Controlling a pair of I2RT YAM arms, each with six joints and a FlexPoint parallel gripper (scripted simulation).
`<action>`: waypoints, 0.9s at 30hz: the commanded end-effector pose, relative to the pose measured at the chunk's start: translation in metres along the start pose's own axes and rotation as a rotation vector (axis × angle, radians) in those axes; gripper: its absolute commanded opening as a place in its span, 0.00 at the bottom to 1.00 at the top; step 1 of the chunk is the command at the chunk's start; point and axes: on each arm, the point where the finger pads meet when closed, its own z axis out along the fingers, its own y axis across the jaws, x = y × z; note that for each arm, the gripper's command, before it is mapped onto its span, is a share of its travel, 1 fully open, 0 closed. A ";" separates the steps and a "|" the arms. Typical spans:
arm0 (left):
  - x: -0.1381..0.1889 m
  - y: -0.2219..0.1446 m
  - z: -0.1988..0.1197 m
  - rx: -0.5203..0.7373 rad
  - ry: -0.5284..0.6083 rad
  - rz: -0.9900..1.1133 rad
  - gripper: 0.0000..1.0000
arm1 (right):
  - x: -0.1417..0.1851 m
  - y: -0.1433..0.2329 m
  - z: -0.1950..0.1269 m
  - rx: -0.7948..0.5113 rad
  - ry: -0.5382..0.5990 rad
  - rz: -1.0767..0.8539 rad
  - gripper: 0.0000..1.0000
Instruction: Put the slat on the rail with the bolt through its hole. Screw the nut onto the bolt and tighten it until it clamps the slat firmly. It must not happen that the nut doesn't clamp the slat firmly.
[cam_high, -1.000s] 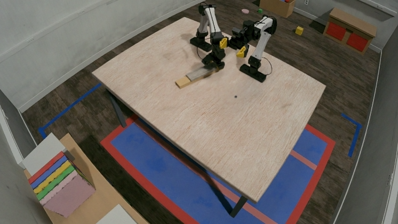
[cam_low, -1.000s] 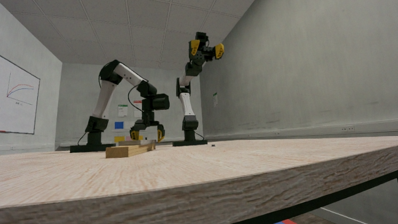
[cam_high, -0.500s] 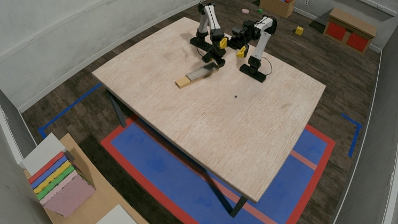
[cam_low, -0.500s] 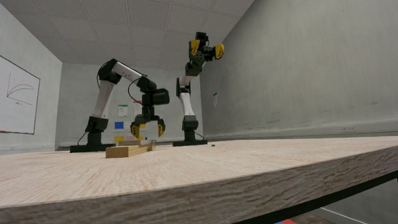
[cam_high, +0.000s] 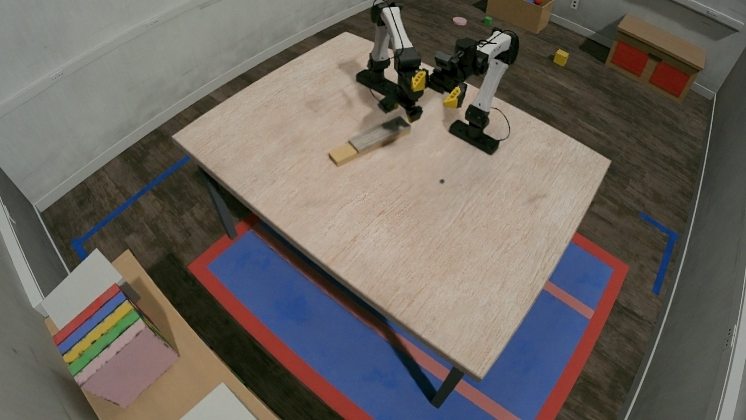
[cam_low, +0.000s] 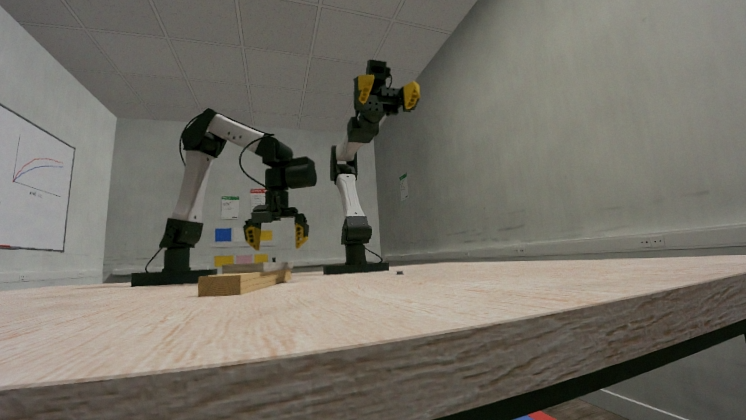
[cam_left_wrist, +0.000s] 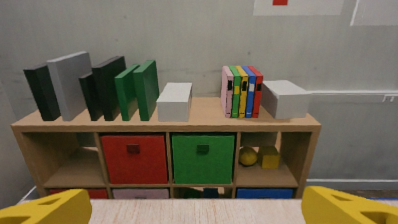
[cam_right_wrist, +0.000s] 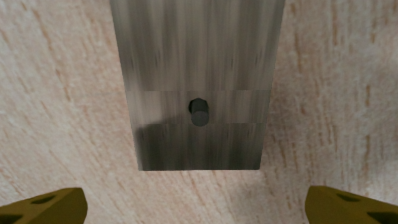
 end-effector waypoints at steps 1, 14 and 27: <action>-0.006 -0.001 -0.002 0.006 -0.016 0.005 1.00 | -0.004 0.004 -0.008 -0.021 -0.019 -0.002 1.00; -0.006 -0.001 -0.002 0.006 -0.016 0.005 1.00 | -0.075 0.013 -0.045 -0.265 -0.155 -0.043 1.00; -0.006 -0.001 -0.002 0.006 -0.016 0.005 1.00 | -0.148 -0.001 -0.097 -0.439 -0.389 -0.080 1.00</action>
